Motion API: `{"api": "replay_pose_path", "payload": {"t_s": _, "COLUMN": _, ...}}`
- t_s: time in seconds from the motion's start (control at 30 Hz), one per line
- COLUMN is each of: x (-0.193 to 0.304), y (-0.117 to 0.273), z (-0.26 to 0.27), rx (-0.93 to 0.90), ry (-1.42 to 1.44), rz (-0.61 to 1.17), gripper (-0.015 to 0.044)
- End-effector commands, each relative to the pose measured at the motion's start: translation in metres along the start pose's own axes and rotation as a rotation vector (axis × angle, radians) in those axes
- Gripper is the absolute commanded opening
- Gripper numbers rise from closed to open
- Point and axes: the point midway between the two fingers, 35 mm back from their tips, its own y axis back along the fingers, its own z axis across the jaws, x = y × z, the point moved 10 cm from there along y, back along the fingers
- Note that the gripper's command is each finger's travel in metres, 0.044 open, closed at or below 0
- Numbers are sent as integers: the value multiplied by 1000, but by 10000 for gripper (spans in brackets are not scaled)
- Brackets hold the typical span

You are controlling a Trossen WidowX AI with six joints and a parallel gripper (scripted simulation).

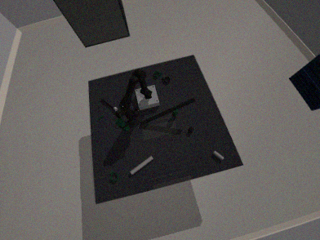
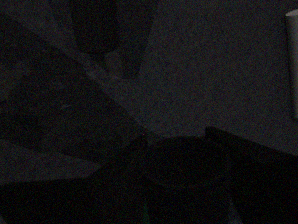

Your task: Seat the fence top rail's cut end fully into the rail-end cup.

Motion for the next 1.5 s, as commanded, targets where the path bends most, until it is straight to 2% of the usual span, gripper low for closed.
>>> {"api": "replay_pose_path", "payload": {"t_s": 0.0, "x": 0, "y": 0, "z": 0, "rx": 0, "ry": 0, "rz": 0, "gripper": 263}}
{"api": "replay_pose_path", "payload": {"t_s": 0.23, "x": -14, "y": 13, "z": -9, "rx": 0, "ry": 2, "rz": -2, "gripper": 440}}
{"api": "replay_pose_path", "payload": {"t_s": 0.67, "x": -40, "y": 34, "z": -23, "rx": 3, "ry": -37, "rz": -4, "gripper": 440}}
{"api": "replay_pose_path", "payload": {"t_s": 1.03, "x": -107, "y": 72, "z": -53, "rx": -15, "ry": -858, "rz": 45, "gripper": 440}}
{"api": "replay_pose_path", "payload": {"t_s": 1.37, "x": -162, "y": 115, "z": -53, "rx": 50, "ry": -1624, "rz": 68, "gripper": 440}}
{"api": "replay_pose_path", "payload": {"t_s": 1.47, "x": -169, "y": 122, "z": -51, "rx": 64, "ry": -1737, "rz": 64, "gripper": 440}}
